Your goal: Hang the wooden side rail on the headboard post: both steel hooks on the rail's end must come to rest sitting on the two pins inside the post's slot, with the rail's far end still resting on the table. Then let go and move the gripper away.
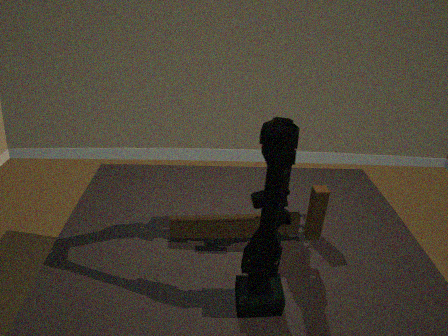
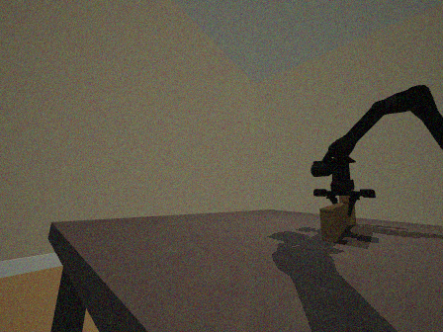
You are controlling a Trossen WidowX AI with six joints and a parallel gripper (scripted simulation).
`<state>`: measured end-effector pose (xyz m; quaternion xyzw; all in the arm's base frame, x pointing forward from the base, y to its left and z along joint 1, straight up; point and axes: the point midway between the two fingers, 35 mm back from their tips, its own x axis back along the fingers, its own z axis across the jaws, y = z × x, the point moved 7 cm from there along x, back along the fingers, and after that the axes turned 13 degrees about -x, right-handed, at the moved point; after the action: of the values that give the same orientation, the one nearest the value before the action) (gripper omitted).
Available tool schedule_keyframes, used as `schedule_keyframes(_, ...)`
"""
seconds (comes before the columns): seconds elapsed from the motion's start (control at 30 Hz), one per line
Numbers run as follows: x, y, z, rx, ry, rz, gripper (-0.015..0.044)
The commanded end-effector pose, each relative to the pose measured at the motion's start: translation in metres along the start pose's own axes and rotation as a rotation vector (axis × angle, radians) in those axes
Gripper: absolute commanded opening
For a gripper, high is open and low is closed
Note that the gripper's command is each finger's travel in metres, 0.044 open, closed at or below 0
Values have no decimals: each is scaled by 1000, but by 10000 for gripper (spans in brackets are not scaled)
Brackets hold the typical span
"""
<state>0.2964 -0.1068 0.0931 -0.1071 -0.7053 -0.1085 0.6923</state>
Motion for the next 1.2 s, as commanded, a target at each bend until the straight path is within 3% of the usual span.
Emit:
schedule_keyframes(0.0, 3, -1, -2, 4, -6, 3, 0)
schedule_keyframes(1.17, 1, -5, -2, 4, -6, 4, 0)
